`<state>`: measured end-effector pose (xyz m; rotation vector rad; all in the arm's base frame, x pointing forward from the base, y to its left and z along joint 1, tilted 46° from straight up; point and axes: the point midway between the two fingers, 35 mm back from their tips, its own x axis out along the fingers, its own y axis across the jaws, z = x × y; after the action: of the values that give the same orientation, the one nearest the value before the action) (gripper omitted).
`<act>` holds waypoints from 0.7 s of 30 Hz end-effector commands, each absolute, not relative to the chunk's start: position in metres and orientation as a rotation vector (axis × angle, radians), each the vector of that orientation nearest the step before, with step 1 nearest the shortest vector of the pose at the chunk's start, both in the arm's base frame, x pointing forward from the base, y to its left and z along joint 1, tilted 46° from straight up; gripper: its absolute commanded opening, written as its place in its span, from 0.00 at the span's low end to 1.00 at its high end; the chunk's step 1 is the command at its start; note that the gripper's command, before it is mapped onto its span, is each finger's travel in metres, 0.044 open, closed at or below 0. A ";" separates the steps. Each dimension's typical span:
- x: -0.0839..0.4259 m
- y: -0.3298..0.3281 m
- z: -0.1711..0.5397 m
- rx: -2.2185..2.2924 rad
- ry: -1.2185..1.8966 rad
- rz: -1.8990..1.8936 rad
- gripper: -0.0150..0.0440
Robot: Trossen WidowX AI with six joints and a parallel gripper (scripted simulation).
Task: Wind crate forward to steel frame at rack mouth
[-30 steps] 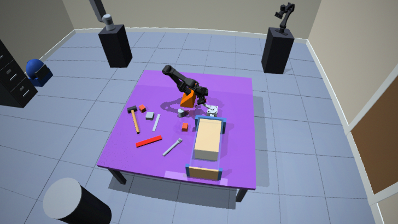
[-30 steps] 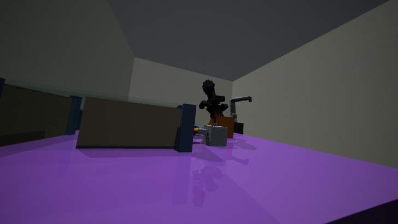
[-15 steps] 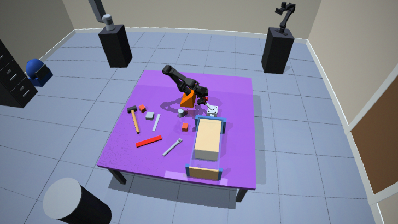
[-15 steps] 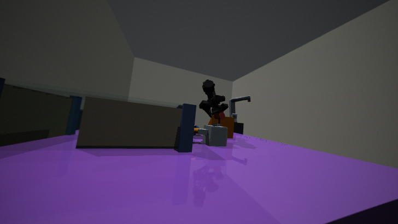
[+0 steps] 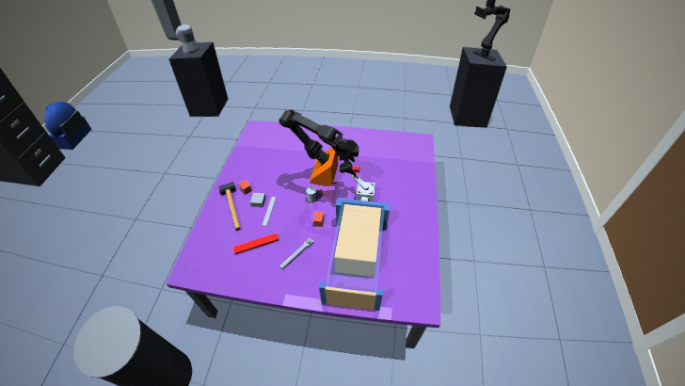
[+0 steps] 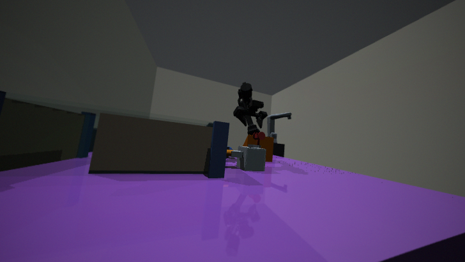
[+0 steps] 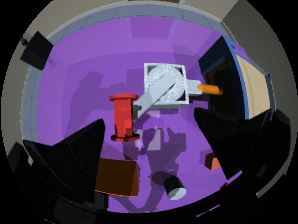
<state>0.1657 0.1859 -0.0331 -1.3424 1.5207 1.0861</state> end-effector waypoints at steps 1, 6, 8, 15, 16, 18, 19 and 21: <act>0.164 0.191 -0.025 -1.336 1.536 1.083 1.00; 0.159 0.196 -0.012 -1.335 1.536 1.084 1.00; 0.151 0.201 0.006 -1.335 1.537 1.085 1.00; 0.146 0.207 0.021 -1.344 1.527 1.089 1.00; 0.149 0.210 0.020 -1.351 1.534 1.084 1.00; 0.158 0.221 0.017 -1.378 1.561 1.064 1.00; 0.163 0.226 0.015 -1.393 1.575 1.053 1.00; 0.174 0.237 0.009 -1.424 1.603 1.031 1.00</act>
<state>0.1592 0.2222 0.0175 -1.3794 1.5635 1.0663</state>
